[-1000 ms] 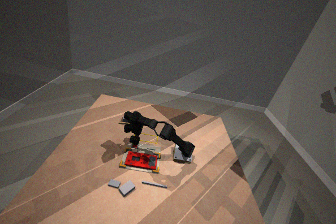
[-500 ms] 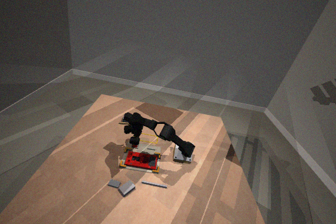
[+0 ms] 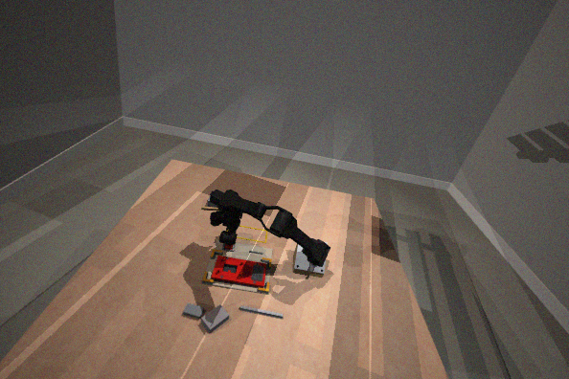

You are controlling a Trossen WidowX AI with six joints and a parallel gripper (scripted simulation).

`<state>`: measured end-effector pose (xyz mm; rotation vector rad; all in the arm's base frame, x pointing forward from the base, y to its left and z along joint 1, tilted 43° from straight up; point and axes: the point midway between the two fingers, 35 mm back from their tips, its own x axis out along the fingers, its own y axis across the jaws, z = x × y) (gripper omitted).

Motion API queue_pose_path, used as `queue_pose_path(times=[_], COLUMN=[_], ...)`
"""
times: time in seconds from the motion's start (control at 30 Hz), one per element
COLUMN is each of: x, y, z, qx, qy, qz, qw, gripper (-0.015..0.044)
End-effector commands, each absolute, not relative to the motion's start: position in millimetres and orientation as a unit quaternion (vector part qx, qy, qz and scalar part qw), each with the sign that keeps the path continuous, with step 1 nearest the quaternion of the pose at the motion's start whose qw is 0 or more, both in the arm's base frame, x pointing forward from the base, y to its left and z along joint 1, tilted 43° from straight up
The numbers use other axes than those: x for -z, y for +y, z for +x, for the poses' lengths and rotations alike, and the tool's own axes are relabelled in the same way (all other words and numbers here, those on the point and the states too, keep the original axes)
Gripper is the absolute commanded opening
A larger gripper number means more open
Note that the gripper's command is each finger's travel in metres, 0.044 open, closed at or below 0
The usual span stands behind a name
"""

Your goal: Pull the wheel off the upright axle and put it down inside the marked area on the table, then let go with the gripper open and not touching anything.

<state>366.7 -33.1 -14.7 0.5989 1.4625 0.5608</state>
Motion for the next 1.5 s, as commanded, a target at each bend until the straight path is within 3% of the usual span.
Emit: queue_pose_path(times=[0.0, 1.47], x=[12.7, 2.3], y=[-35.5, -45.4], z=[367.3, 366.9], qx=[-0.248, -0.248], qy=[0.647, 0.647], qz=[0.264, 0.265], qw=[0.670, 0.671], gripper=[0.0000, 0.0000])
